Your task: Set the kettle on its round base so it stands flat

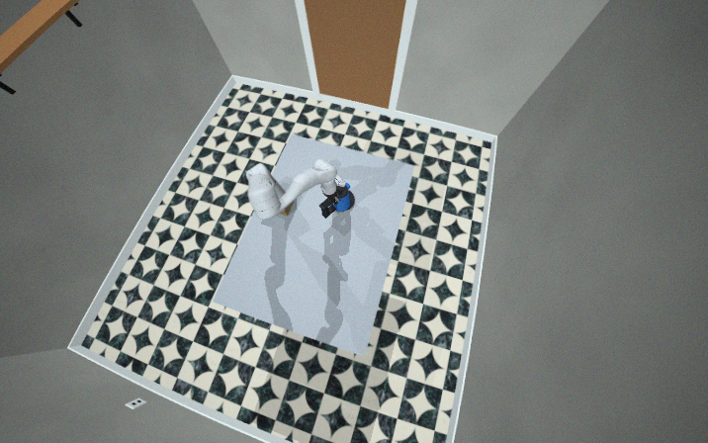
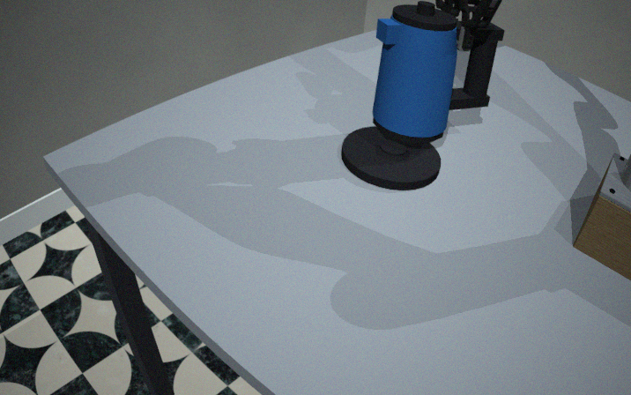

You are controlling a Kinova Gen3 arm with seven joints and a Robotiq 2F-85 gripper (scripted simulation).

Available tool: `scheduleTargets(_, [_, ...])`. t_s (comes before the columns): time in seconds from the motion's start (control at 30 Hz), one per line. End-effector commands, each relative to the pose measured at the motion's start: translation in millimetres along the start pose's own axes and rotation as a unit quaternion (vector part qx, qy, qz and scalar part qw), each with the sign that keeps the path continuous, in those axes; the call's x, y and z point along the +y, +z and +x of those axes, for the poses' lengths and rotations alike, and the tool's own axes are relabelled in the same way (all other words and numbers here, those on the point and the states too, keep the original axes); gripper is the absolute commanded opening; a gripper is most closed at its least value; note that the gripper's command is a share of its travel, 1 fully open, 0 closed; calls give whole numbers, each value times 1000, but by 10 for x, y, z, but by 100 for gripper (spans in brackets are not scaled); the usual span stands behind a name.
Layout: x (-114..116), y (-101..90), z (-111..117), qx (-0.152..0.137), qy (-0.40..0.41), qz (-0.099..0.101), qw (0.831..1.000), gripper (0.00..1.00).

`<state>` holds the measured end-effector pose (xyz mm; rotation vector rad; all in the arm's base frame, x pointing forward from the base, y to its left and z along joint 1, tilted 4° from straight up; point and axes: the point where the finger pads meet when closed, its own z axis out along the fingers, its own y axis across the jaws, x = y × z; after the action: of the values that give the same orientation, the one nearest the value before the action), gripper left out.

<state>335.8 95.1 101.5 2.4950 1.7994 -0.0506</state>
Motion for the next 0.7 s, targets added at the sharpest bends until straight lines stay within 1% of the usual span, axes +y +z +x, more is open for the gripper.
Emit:
scheduleTargets(0.0, [-52, -6, 79, 1, -7, -1, 1000, 0])
scheduleTargets(0.37, [-169, -6, 235, 1, -7, -1, 1000, 0])
scheduleTargets(0.67, [-212, -6, 292, 1, -7, -1, 1000, 0])
